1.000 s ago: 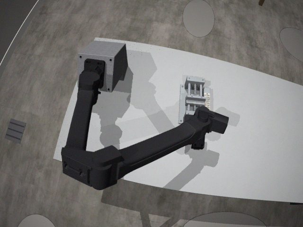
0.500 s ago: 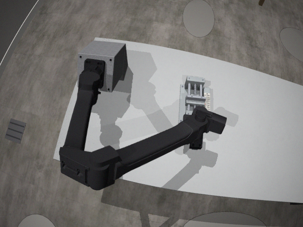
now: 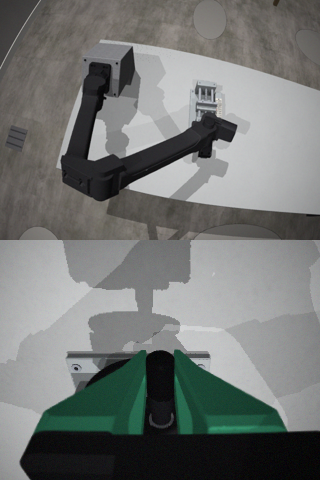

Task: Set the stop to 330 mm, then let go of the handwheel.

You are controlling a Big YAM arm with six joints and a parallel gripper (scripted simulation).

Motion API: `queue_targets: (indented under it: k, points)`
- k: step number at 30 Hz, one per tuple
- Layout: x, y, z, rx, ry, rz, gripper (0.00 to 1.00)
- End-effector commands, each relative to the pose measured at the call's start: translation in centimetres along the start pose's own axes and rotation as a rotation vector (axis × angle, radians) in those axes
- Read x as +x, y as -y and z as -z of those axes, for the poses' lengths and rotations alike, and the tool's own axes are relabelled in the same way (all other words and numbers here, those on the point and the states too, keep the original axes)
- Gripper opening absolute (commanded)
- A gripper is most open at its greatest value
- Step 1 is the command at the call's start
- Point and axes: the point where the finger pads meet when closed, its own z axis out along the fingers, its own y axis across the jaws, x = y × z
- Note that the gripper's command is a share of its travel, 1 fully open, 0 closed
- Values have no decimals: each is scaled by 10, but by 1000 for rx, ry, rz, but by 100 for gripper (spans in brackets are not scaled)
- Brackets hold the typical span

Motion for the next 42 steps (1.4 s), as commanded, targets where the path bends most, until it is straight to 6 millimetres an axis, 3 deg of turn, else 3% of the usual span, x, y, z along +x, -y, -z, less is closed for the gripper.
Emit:
queue_targets:
  k: [1, 27, 35, 39, 42]
  points:
    - [-6, 18, -10, 29, 3, -1, 6]
    - [4, 32, -37, 51, -3, 29, 6]
    - [5, 27, -47, 44, -5, 22, 6]
    - [-2, 15, -55, 32, 0, 5, 6]
    - [2, 20, -59, 41, -2, 16, 6]
